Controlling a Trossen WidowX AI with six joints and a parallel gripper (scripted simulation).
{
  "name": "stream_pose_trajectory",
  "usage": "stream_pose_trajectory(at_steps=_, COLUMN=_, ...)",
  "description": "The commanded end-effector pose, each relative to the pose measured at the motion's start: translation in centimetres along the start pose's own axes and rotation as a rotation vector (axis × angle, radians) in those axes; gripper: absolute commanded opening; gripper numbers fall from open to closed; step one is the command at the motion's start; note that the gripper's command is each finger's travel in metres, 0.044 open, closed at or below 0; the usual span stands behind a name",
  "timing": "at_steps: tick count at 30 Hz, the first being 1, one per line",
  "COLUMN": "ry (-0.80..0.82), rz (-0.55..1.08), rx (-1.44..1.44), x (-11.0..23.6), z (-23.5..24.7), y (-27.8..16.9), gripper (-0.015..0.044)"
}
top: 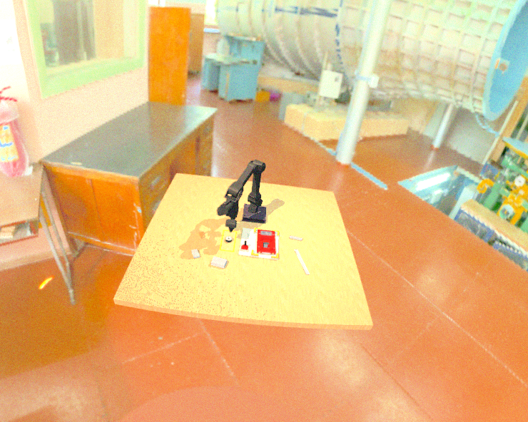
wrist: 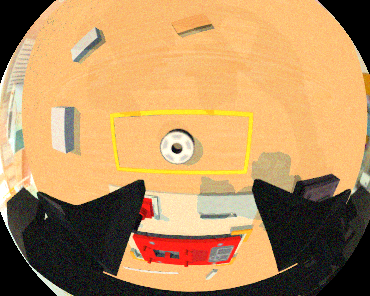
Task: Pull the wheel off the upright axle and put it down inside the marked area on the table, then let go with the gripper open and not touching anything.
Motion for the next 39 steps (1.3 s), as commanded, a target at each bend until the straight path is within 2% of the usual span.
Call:
stream_pose_trajectory(at_steps=1, ry=0.001, rz=-0.004, rx=0.012, x=1.6, z=-2.1, y=-1.5, gripper=0.044)
stream_pose_trajectory(at_steps=7, ry=-0.01, rz=0.007, rx=-0.005, x=3.2, z=-4.9, y=-3.6, gripper=0.044)
stream_pose_trajectory(at_steps=39, ry=-0.01, rz=0.007, rx=-0.005, x=3.2, z=-4.9, y=-3.6, gripper=0.044)
Point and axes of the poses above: the point midway between the two fingers, 35 mm back from their tips, its own x axis back along the fingers, its own z axis across the jaws, y = z × x, the point moved 9 cm from there along x, back along the fingers, and after that the axes turned 12 degrees about x, right-handed, at the moved point
